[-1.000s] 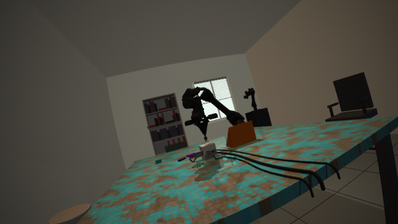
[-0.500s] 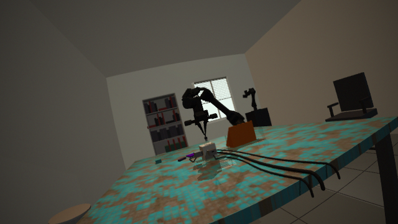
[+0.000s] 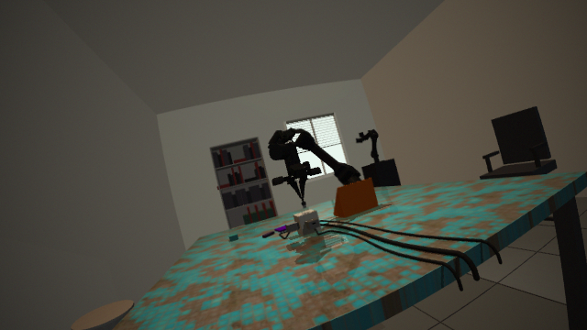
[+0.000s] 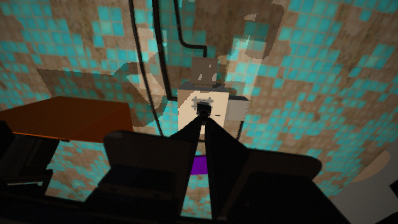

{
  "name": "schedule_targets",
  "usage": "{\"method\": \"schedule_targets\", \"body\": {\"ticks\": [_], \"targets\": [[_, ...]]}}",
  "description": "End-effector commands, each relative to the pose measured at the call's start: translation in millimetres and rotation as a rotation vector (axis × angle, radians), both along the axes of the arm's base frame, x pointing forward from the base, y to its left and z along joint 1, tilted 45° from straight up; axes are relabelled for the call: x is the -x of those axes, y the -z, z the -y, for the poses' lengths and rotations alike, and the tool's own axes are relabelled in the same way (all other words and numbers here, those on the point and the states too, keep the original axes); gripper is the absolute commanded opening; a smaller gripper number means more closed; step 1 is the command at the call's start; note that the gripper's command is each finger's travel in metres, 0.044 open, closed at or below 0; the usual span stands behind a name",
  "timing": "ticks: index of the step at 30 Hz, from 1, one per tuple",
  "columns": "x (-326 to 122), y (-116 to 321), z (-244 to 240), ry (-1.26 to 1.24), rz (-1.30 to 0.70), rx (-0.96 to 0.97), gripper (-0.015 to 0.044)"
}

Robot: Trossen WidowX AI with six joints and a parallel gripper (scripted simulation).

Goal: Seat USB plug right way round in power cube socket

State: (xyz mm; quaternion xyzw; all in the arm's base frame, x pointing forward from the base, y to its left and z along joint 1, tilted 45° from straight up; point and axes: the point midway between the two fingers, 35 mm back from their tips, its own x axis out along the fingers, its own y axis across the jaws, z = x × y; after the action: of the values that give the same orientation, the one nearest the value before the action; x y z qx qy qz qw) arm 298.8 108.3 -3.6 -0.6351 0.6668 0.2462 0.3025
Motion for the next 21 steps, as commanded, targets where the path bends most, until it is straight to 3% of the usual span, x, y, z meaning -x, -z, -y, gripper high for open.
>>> {"method": "schedule_targets", "body": {"ticks": [1,21], "targets": [[0.4,0.2,0.1,-0.004,-0.006,0.0,0.0],[0.1,0.8,2.3,-0.012,-0.012,0.004,0.0]]}}
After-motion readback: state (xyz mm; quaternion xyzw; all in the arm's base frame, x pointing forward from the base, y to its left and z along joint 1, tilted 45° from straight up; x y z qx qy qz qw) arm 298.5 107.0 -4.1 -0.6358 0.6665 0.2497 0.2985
